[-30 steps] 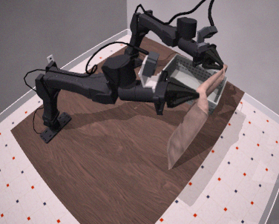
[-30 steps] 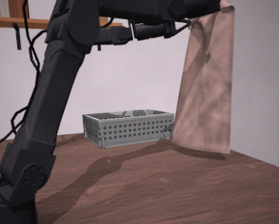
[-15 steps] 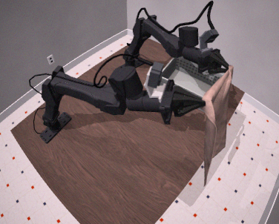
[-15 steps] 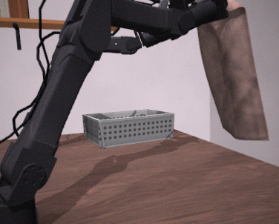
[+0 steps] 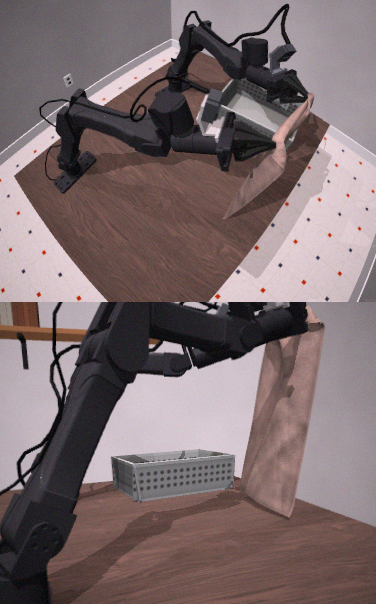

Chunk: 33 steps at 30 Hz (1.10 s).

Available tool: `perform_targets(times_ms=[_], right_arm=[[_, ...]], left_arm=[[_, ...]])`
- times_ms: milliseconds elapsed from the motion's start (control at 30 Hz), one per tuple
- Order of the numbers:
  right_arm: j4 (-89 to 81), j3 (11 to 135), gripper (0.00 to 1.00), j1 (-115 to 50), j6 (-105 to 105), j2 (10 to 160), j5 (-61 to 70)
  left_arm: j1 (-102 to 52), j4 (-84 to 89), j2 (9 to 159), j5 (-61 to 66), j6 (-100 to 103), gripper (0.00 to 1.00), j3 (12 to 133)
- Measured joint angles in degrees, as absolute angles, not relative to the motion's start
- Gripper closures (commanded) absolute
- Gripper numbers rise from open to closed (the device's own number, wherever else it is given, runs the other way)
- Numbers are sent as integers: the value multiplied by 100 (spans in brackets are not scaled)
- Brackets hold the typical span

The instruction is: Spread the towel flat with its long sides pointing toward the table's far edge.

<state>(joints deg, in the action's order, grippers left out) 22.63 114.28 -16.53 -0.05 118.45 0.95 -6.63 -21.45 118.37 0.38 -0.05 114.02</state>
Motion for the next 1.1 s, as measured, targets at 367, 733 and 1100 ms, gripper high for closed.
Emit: perform_targets(times_ms=[367, 733, 1100], right_arm=[[1922, 11155, 100, -1653, -5, 11697, 95], [1828, 11128, 100, -1653, -5, 11640, 95], [1828, 11128, 100, -1653, -5, 11640, 95]], left_arm=[[-663, -1782, 11751, 36, -5, 100, 11133], [-663, -1717, 11673, 36, -5, 100, 11111], [-663, -1717, 11673, 36, -5, 100, 11111]])
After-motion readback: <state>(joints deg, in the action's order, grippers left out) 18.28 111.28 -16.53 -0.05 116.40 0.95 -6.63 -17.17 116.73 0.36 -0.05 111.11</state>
